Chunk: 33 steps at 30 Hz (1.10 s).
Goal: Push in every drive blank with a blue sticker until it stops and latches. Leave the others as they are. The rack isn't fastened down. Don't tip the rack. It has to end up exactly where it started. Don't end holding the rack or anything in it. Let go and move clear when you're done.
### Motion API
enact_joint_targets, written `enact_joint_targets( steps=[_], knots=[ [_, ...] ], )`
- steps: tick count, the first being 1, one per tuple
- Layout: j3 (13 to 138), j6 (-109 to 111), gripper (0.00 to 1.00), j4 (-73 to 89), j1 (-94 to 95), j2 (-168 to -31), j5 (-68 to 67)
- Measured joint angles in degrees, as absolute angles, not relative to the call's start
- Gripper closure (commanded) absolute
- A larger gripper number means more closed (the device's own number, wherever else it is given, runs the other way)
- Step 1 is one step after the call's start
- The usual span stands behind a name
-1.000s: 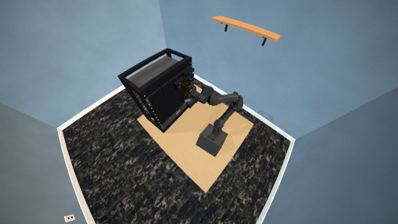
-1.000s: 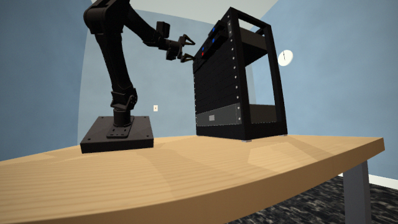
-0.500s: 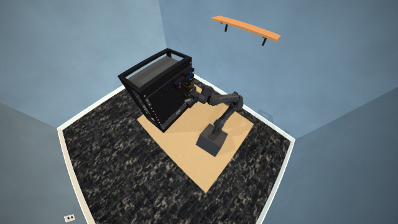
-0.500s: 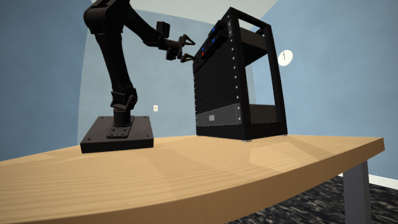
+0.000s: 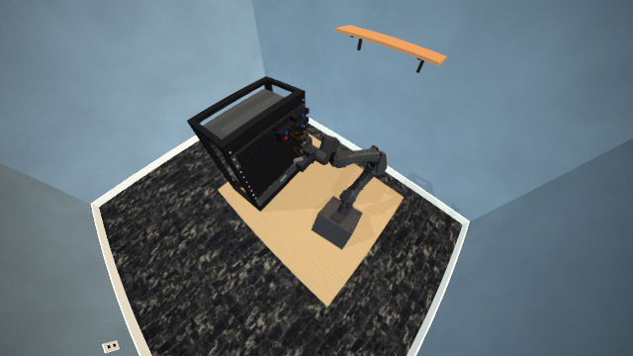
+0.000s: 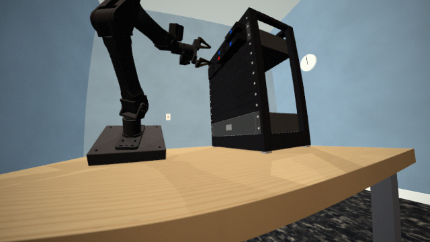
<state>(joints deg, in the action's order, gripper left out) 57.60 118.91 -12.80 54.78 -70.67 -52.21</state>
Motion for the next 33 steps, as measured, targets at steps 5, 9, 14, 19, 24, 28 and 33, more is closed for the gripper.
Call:
enact_joint_targets(
  steps=[5,9,14,19,24,28,33],
  knots=[
    [57.58,118.91,0.0,-12.67,54.39,-70.61,-51.88],
    [57.82,118.98,0.0,-10.17,52.42,-68.75,-50.48],
    [60.49,119.2,0.0,-4.93,46.85,-63.26,-46.76],
    [64.53,119.15,0.0,-0.73,41.93,-59.88,-42.78],
    [67.42,119.0,0.0,4.95,36.73,-59.31,-37.74],
    [69.17,118.83,0.0,7.99,34.37,-58.85,-34.79],
    [69.76,118.61,0.0,9.78,34.09,-58.87,-32.71]
  ],
)
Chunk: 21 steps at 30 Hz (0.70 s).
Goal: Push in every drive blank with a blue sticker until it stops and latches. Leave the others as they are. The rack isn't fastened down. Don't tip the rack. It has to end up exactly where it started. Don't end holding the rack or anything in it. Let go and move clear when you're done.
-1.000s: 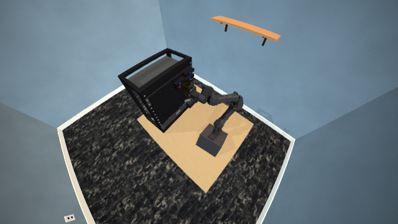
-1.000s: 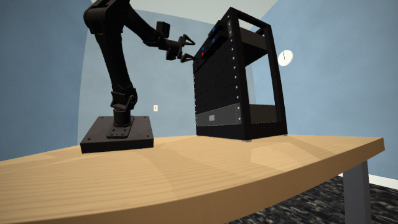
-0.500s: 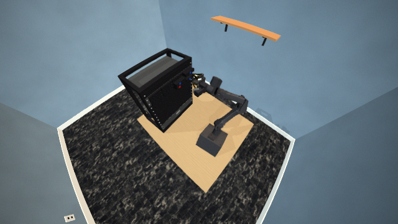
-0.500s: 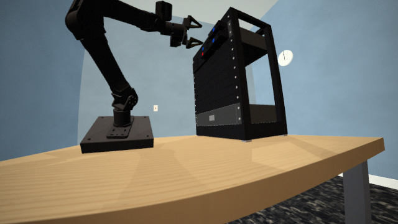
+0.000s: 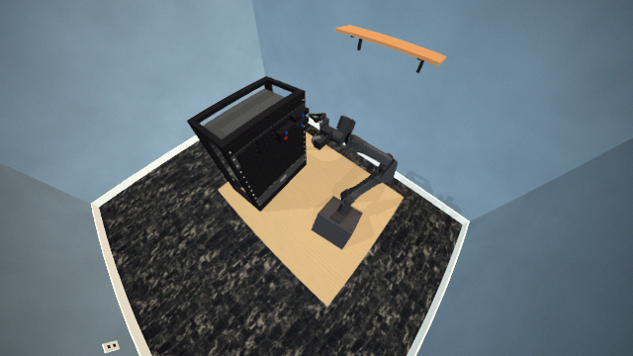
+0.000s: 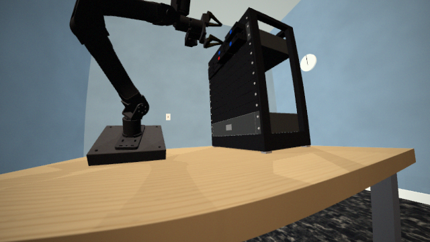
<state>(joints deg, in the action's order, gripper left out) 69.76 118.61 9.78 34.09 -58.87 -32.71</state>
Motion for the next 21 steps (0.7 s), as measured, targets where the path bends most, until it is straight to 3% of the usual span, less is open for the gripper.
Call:
enact_joint_targets(
  steps=[21],
  knots=[
    [69.76,118.45,0.0,10.44,34.09,-58.87,-31.46]
  ],
)
